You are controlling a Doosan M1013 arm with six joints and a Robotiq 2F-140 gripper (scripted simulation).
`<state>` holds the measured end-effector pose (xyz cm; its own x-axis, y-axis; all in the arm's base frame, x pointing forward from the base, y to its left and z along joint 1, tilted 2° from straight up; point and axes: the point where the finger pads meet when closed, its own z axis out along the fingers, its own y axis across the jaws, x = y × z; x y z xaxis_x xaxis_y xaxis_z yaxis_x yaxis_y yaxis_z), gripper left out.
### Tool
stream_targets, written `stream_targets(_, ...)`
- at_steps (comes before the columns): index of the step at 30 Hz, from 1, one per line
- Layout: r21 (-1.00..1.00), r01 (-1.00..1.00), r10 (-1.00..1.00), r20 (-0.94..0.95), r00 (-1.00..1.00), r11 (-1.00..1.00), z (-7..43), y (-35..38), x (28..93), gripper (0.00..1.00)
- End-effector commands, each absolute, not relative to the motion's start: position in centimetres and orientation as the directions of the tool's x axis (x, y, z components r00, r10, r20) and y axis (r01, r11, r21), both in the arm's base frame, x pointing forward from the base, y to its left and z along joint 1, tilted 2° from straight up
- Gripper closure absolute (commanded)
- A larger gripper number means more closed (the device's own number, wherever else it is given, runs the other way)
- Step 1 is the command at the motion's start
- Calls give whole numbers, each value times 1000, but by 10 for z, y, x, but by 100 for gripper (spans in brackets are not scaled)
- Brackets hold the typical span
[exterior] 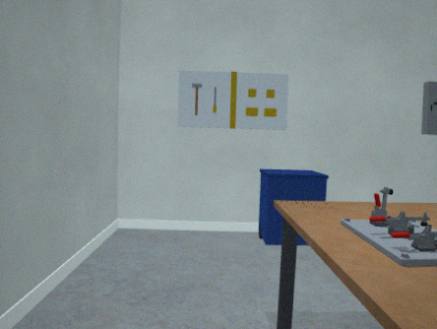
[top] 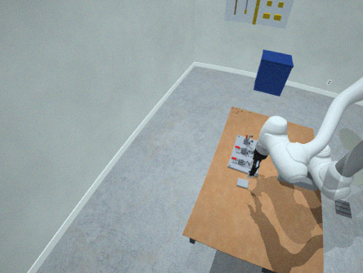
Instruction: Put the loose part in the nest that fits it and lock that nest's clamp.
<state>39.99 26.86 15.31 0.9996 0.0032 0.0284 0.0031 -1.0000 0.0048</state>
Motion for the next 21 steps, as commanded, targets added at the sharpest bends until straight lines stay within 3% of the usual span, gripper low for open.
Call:
stream_targets(1, 5, 3, 3, 28, 1000, -1000, 153, 269, 400, 38)
stream_targets(21, 6, 58, 58, 28, 998, -998, 153, 269, 400, 38)
